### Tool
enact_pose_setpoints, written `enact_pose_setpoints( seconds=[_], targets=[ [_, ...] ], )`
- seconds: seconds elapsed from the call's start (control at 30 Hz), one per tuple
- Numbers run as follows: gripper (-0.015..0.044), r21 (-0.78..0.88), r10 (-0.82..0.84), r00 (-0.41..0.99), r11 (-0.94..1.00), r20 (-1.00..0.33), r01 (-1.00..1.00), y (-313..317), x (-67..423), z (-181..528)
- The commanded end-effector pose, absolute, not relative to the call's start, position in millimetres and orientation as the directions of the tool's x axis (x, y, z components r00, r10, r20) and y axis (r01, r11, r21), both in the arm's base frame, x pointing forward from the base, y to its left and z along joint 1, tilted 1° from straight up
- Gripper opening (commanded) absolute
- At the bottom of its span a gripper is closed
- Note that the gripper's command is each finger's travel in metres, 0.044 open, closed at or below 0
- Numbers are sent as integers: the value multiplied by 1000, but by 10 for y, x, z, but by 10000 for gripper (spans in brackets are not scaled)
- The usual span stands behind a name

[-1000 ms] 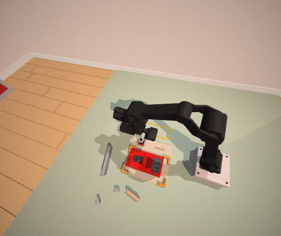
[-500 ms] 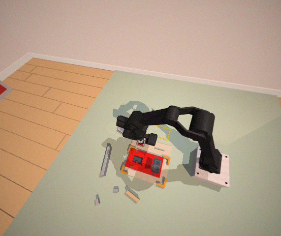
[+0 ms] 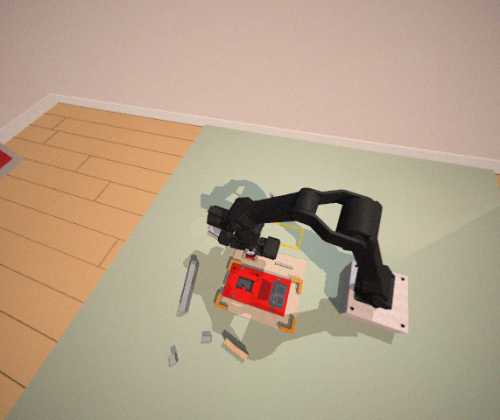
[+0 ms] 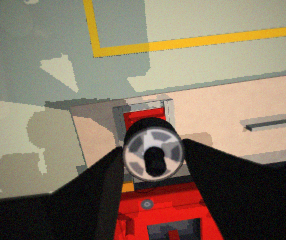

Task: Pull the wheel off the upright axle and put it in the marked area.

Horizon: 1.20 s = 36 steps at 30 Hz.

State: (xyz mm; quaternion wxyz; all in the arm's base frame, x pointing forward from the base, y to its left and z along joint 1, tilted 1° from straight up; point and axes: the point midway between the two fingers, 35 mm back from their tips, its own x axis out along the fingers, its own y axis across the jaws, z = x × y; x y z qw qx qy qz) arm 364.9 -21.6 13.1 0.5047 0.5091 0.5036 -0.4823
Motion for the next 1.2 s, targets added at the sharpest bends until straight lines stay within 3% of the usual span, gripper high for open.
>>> enact_pose_setpoints(
  seconds=[0.0,0.17,1.17],
  targets=[
    [114,26,26,25,17,-999,1000,-217,3645,132],
    [0,26,26,26,16,-999,1000,-217,3645,145],
    [0,30,25,30,15,-999,999,-219,3646,244]
  ],
)
